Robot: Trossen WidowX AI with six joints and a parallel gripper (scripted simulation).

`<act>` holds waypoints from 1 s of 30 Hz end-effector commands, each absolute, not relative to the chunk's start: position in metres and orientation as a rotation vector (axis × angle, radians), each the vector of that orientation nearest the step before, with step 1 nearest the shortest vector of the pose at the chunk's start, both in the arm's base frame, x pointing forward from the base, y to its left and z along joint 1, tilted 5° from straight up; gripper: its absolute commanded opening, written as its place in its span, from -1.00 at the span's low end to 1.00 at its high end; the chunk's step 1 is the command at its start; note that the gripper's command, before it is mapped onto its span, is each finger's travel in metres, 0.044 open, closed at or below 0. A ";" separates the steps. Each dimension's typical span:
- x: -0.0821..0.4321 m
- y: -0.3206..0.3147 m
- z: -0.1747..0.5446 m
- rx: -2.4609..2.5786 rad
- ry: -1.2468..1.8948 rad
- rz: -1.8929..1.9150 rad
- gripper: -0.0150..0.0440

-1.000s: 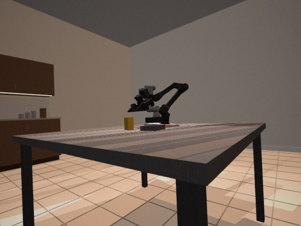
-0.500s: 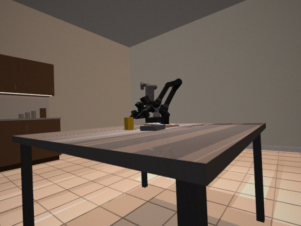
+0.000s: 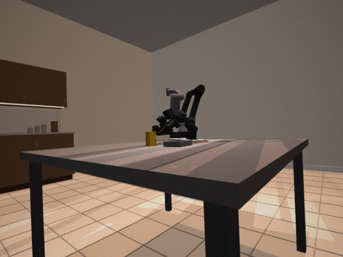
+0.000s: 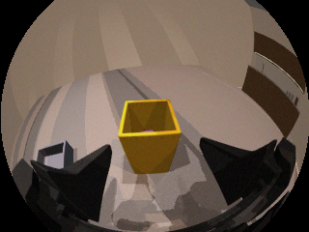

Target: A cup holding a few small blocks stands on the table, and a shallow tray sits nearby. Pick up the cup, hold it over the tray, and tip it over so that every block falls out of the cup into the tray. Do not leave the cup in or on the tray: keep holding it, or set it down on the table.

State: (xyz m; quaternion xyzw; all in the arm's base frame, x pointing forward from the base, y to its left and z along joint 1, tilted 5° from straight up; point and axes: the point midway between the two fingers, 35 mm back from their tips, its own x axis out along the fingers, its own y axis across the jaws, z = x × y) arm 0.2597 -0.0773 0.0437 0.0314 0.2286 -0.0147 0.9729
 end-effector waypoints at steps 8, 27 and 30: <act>0.275 -0.078 0.036 0.066 0.459 -0.036 1.00; 0.300 -0.078 0.022 0.067 0.457 -0.036 1.00; 0.304 -0.078 0.020 0.067 0.456 -0.036 1.00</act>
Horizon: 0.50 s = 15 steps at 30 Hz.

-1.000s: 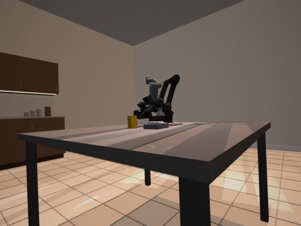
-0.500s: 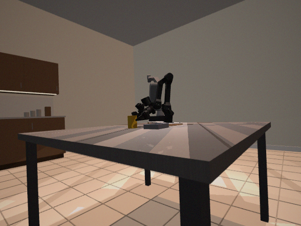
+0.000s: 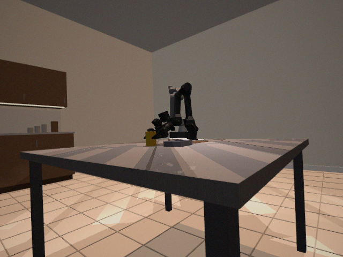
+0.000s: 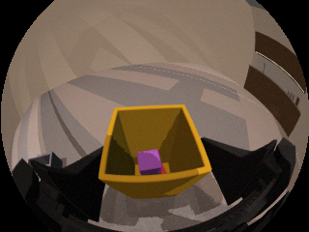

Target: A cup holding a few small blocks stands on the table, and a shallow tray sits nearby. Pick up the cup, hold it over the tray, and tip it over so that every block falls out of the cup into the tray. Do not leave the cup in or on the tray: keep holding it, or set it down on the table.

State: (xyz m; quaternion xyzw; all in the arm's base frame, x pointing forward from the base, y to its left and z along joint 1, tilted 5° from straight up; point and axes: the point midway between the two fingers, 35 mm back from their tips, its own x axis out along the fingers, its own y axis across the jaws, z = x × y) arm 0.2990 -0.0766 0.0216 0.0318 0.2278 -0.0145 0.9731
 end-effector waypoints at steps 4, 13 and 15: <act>0.310 -0.079 0.018 0.067 0.456 -0.036 1.00; 0.312 -0.079 0.017 0.067 0.455 -0.036 0.59; 0.312 -0.079 0.017 0.067 0.455 -0.036 0.59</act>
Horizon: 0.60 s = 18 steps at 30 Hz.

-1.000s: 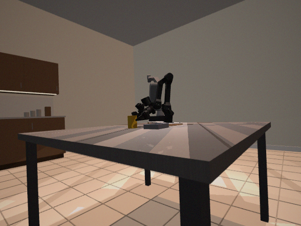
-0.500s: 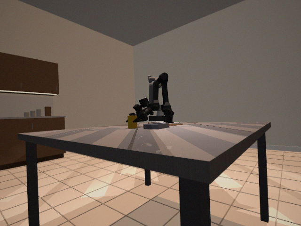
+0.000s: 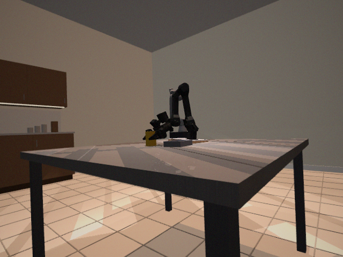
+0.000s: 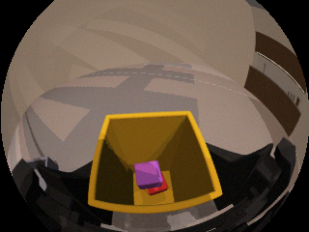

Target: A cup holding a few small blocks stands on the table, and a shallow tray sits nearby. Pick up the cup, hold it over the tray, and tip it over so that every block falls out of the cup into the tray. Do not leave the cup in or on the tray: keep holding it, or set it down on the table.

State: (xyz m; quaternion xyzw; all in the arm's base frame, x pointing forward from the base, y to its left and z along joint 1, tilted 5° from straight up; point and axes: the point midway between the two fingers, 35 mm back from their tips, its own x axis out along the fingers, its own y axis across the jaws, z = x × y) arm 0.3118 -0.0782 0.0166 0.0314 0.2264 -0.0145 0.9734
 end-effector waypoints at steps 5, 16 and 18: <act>0.312 -0.079 0.017 0.067 0.455 -0.036 0.57; 0.312 -0.079 0.017 0.067 0.455 -0.036 0.32; 0.312 -0.079 0.017 0.067 0.455 -0.036 0.27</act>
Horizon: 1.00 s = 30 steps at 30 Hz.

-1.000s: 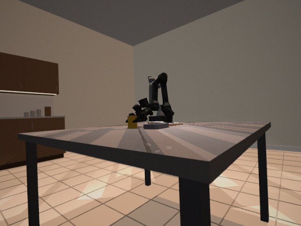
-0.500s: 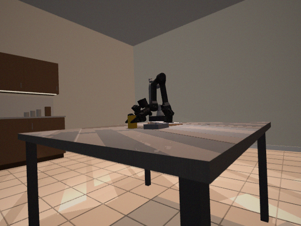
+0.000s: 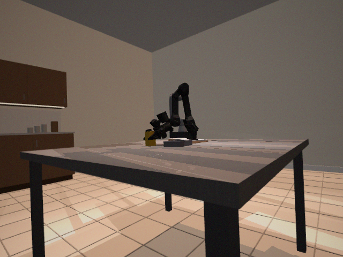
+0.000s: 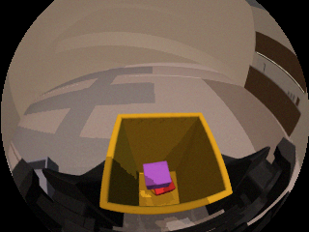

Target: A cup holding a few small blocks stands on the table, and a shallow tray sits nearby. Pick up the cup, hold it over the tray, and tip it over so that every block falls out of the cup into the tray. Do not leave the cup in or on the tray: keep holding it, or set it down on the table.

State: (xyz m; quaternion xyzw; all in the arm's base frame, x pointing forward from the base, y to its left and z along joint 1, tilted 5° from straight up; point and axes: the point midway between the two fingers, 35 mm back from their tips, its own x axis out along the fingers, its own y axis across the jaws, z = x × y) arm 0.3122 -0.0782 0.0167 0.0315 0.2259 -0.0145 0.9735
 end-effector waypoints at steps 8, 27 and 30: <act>0.313 -0.079 0.023 0.067 0.455 -0.036 -0.24; 0.313 -0.080 0.056 0.066 0.455 -0.036 -0.49; 0.314 -0.081 0.062 0.066 0.454 -0.036 -0.49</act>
